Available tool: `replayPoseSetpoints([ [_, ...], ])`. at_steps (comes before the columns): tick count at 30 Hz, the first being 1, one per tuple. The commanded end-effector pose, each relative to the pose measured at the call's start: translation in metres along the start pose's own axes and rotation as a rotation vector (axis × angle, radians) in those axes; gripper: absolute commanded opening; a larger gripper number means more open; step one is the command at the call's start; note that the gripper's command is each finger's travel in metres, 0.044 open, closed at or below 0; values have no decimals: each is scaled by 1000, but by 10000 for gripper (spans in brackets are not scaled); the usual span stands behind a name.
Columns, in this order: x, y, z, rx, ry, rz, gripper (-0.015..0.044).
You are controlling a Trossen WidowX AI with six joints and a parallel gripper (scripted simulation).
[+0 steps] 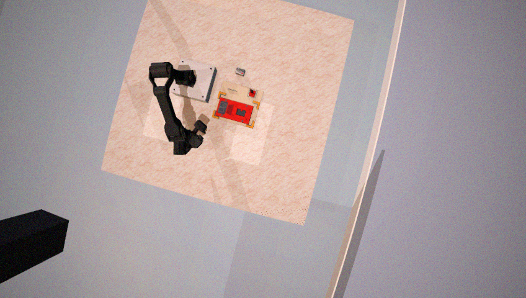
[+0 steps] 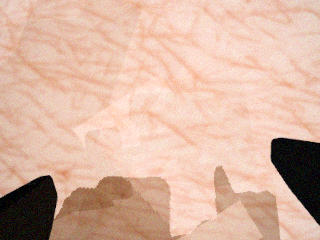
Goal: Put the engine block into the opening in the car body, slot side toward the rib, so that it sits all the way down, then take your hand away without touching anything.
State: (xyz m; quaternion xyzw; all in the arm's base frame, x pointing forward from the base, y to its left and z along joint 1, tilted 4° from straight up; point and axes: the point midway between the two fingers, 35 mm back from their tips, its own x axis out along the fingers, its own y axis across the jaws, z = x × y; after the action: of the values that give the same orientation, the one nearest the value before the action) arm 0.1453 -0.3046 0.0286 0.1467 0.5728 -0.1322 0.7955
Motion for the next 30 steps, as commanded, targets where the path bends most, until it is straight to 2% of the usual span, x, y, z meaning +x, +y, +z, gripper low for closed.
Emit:
replayPoseSetpoints([
  [1,-11,4,2,-108,78,-15,440],
  [10,-35,16,0,-331,253,-8,440],
  [18,-34,20,3,-337,258,-9,440],
  [21,-30,41,17,-344,260,-18,440],
  [26,-19,107,49,-357,257,-34,440],
  [30,-14,145,54,-424,283,-48,440],
])
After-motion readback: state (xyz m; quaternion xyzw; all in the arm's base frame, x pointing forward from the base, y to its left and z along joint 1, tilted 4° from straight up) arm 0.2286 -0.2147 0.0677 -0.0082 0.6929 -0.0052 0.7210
